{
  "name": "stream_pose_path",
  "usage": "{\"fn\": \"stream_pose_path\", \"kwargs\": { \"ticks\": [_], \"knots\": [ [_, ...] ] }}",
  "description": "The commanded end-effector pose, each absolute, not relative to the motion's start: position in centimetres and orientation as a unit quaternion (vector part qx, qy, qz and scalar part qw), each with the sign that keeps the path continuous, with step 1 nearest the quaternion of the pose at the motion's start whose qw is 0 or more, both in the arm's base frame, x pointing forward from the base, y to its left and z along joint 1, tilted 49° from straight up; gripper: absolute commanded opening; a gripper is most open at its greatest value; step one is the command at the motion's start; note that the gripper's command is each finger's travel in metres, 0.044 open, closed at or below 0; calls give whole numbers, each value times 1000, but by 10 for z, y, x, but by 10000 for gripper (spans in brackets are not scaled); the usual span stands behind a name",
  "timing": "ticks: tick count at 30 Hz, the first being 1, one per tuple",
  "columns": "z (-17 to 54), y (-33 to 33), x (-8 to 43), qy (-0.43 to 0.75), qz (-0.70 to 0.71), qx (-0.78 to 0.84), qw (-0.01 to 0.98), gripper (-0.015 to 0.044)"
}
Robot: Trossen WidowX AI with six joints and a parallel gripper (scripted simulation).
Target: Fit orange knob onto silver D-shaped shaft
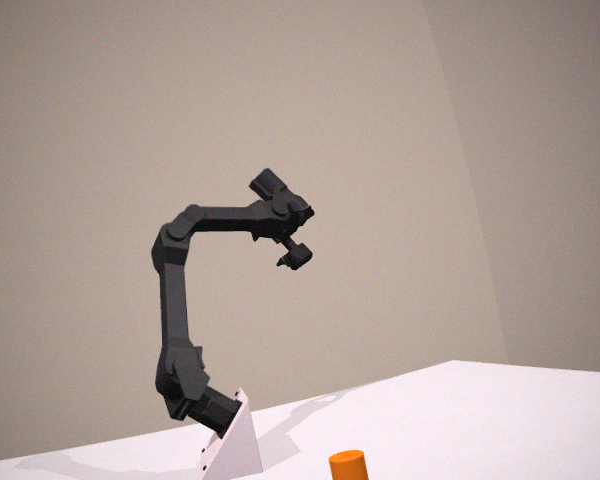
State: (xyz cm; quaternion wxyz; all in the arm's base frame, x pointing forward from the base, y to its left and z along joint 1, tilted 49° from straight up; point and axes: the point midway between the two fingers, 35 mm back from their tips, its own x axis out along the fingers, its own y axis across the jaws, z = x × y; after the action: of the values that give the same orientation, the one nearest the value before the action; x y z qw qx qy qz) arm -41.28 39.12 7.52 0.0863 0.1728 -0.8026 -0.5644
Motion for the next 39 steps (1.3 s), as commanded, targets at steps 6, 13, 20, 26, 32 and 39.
{"fn": "stream_pose_path", "kwargs": {
  "ticks": [6, 13, 20, 26, 32, 39],
  "knots": [
    [61, 436, -377, -804, -584, 115, 7, 440],
    [30, 498, -299, -786, -600, 47, -141, 440],
    [-6, 537, -197, -750, -589, 22, -301, 440],
    [-34, 543, -108, -715, -559, 39, -418, 440],
    [-59, 526, -18, -682, -511, 87, -515, 440],
    [-80, 478, 80, -654, -439, 173, -591, 440]
  ]
}}
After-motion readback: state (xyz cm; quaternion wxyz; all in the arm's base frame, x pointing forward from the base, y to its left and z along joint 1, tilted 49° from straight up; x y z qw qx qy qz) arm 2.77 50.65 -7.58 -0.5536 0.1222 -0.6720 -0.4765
